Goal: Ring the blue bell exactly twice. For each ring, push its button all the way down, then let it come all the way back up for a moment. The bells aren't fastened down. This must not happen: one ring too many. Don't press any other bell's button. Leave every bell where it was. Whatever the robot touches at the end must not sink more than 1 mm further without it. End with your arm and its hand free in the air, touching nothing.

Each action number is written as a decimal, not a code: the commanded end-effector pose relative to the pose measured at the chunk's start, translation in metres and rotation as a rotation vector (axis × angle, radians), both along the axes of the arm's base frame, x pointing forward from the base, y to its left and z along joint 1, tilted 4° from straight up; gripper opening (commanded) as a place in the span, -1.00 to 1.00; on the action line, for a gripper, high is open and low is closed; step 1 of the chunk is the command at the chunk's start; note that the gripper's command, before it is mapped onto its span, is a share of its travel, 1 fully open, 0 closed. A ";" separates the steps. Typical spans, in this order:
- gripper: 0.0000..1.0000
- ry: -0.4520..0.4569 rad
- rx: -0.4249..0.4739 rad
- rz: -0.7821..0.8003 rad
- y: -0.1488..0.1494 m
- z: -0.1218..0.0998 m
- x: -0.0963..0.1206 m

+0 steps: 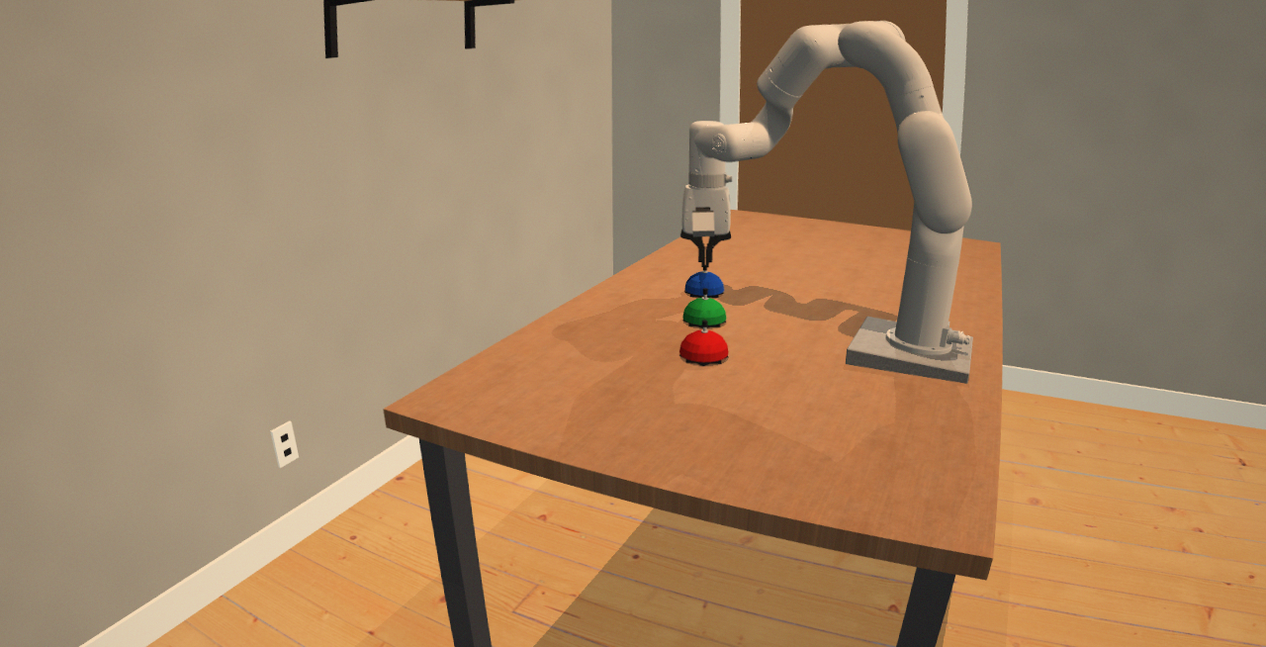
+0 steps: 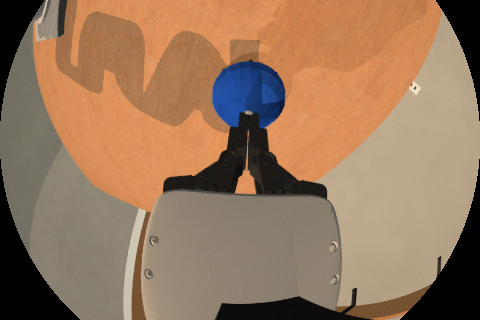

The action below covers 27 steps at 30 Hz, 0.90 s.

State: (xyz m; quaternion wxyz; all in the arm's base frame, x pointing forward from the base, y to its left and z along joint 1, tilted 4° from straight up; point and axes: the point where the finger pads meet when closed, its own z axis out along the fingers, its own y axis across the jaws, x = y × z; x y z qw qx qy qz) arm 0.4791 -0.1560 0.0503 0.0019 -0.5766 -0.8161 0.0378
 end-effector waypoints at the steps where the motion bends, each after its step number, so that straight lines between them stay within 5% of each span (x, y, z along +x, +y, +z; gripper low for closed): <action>1: -1.00 0.000 0.000 0.000 0.000 0.000 0.000; 27: -1.00 0.000 0.000 0.000 0.000 0.004 0.000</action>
